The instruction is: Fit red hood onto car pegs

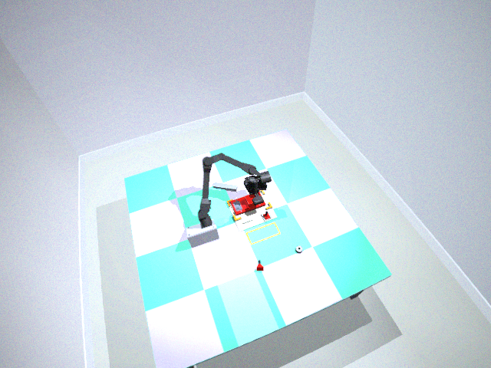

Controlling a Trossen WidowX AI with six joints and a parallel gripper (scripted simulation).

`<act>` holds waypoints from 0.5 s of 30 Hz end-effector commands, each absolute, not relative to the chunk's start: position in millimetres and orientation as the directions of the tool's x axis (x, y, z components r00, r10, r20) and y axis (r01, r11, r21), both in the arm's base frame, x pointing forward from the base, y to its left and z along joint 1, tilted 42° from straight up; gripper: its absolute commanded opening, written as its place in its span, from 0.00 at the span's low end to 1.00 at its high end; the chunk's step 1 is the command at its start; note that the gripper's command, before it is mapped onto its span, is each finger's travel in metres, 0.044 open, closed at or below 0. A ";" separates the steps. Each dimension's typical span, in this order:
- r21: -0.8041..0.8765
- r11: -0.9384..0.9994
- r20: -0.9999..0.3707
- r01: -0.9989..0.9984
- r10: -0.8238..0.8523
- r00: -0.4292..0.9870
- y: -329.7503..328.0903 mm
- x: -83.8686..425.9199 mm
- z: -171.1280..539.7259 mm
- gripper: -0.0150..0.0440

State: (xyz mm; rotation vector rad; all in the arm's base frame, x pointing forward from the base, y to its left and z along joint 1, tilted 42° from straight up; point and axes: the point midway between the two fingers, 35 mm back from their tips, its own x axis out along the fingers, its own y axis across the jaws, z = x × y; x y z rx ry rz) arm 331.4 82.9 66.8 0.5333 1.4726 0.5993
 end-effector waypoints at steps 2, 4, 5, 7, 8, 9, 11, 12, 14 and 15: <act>0.663 0.747 -0.748 -0.047 0.664 0.006 82.9 331.5 66.8 0.52; 0.663 0.747 -0.748 -0.047 0.664 0.006 82.9 331.5 66.8 0.61; 0.663 0.747 -0.748 -0.047 0.664 0.006 82.9 331.5 66.8 0.65; 0.663 0.747 -0.748 -0.047 0.664 0.006 82.9 331.5 66.8 0.74; 0.663 0.747 -0.748 -0.047 0.664 0.006 82.9 331.5 66.8 0.79; 0.663 0.747 -0.748 -0.047 0.664 0.006 82.9 331.5 66.8 0.83; 0.663 0.747 -0.748 -0.047 0.664 0.006 82.9 331.5 66.8 0.92; 0.663 0.747 -0.748 -0.047 0.664 0.006 82.9 331.5 66.8 0.97; 0.663 0.747 -0.748 -0.047 0.664 0.006 82.9 331.5 66.8 1.00; 0.663 0.747 -0.748 -0.047 0.664 0.006 82.9 331.5 66.8 1.00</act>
